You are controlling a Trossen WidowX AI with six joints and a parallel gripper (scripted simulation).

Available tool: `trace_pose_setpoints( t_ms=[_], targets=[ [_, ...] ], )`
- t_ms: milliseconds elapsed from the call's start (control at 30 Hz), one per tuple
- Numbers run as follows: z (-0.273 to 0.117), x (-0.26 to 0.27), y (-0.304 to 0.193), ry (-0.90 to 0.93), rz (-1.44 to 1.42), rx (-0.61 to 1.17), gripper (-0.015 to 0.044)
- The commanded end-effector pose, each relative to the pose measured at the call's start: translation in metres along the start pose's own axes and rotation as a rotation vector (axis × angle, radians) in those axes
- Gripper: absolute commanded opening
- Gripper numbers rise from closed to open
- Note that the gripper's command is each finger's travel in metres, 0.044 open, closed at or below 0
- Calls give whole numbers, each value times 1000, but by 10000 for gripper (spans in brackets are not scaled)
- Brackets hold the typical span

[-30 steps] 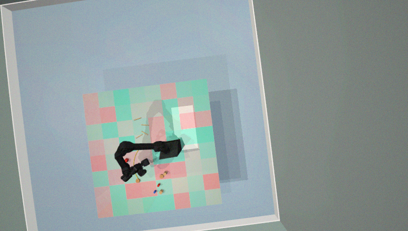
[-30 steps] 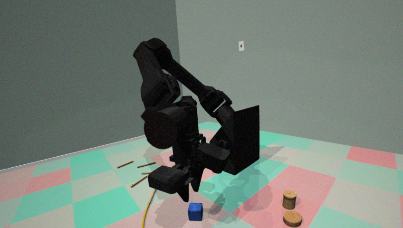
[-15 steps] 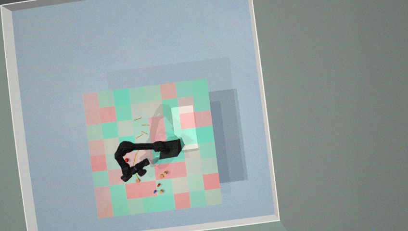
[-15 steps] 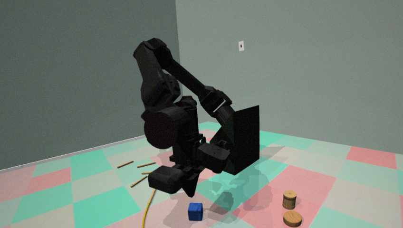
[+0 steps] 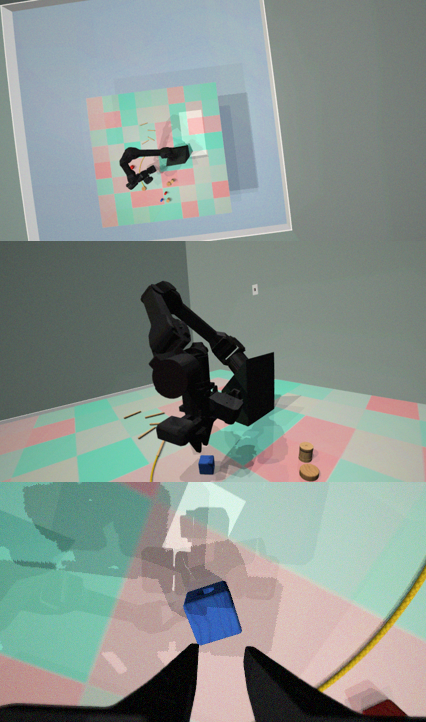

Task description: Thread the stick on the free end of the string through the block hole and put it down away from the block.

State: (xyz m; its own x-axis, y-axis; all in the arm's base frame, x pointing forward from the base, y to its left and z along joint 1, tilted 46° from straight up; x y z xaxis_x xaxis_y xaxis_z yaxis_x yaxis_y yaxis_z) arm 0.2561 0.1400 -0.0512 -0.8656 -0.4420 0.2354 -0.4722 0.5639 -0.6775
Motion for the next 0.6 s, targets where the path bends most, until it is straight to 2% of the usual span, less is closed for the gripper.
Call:
trace_pose_setpoints(
  t_ms=[0,33,100,400,567],
  targets=[
    [0,0,0,0,0,0,210],
    [0,0,0,0,0,0,236],
    [0,0,0,0,0,0,241],
    [0,0,0,0,0,0,5],
    [0,0,0,0,0,0,0]
  ],
)
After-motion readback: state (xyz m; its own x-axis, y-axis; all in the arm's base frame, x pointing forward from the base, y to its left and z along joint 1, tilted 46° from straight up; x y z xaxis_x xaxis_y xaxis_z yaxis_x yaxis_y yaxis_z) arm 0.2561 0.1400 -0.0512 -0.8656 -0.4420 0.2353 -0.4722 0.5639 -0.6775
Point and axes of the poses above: the point midway between the two fingers, 35 mm back from their tips, its own z axis out along the fingers, its own x axis across the jaws, y = z × x, the point moved 9 cm from there along -z, back along the fingers, and after that the axes turned 2 degrees about -z, right-handed, at the moved point
